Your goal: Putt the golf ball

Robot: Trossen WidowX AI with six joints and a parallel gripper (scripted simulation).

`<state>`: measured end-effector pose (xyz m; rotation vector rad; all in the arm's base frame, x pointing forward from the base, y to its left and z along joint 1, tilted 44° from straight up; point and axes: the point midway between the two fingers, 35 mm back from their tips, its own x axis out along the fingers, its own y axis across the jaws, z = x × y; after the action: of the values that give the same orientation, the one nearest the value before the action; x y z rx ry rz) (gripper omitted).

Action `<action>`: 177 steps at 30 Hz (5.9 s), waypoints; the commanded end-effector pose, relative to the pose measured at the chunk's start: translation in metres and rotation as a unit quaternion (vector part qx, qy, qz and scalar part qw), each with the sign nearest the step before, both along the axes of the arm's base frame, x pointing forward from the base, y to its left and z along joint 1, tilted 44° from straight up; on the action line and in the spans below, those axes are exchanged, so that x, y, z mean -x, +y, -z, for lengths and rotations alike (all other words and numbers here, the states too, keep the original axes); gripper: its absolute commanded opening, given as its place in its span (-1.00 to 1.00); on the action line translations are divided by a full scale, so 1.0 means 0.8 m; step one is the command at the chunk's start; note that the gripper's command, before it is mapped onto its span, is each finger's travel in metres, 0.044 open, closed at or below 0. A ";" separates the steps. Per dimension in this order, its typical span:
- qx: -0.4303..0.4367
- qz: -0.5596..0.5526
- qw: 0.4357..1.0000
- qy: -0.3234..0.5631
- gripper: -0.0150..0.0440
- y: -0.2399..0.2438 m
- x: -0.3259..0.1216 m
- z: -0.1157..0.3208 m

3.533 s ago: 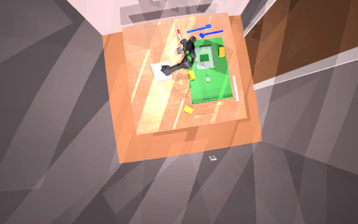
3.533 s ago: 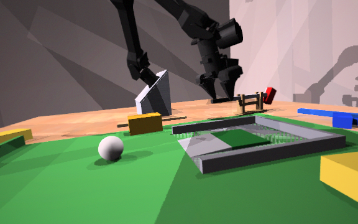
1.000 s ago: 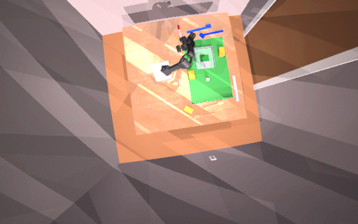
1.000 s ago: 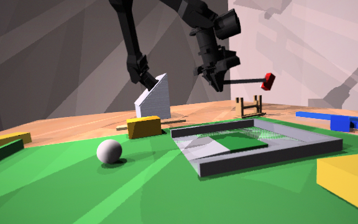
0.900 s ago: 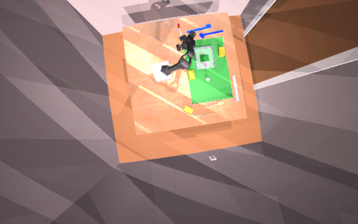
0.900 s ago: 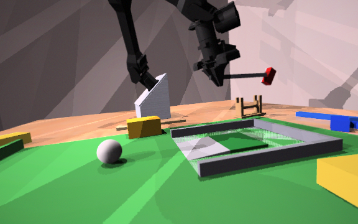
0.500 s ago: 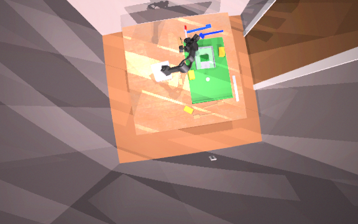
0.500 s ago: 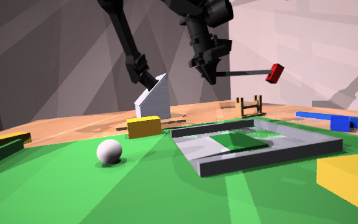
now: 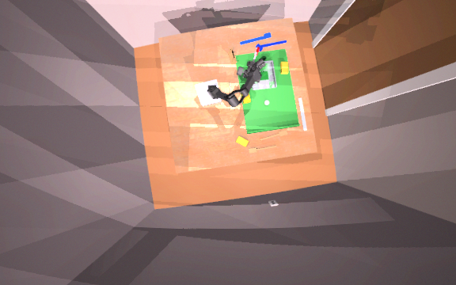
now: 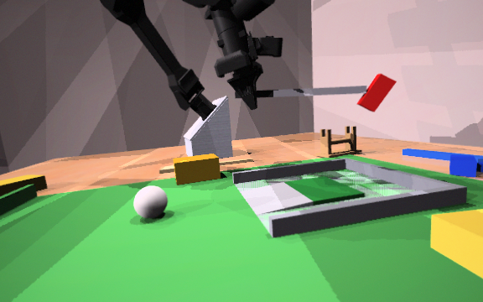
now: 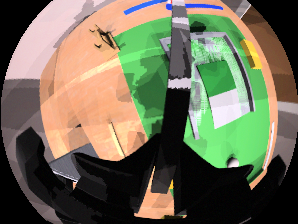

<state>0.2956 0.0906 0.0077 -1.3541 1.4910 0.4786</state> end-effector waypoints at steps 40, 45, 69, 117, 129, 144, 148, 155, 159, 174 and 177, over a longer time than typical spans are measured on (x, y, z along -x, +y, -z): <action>0.023 0.440 0.837 -0.324 -0.49 -0.236 0.077 -0.215; 0.023 0.440 0.837 -0.324 -0.49 -0.247 0.074 -0.202; 0.024 0.440 0.837 -0.325 -0.49 -0.288 0.067 -0.161; 0.016 0.445 0.838 -0.316 -0.49 -0.256 0.055 -0.112; 0.022 0.440 0.838 -0.323 -0.49 -0.193 0.066 -0.063; 0.022 0.441 0.838 -0.322 -0.49 -0.146 0.076 -0.112; 0.027 0.438 0.841 -0.317 -0.49 -0.151 0.076 -0.103; 0.027 0.438 0.841 -0.317 -0.49 -0.151 0.076 -0.103; 0.027 0.438 0.841 -0.317 -0.49 -0.151 0.076 -0.103; 0.027 0.438 0.841 -0.317 -0.49 -0.151 0.076 -0.103; 0.027 0.438 0.841 -0.317 -0.49 -0.151 0.076 -0.103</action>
<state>0.2347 -0.0301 0.0908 -0.6178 1.3611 -0.5620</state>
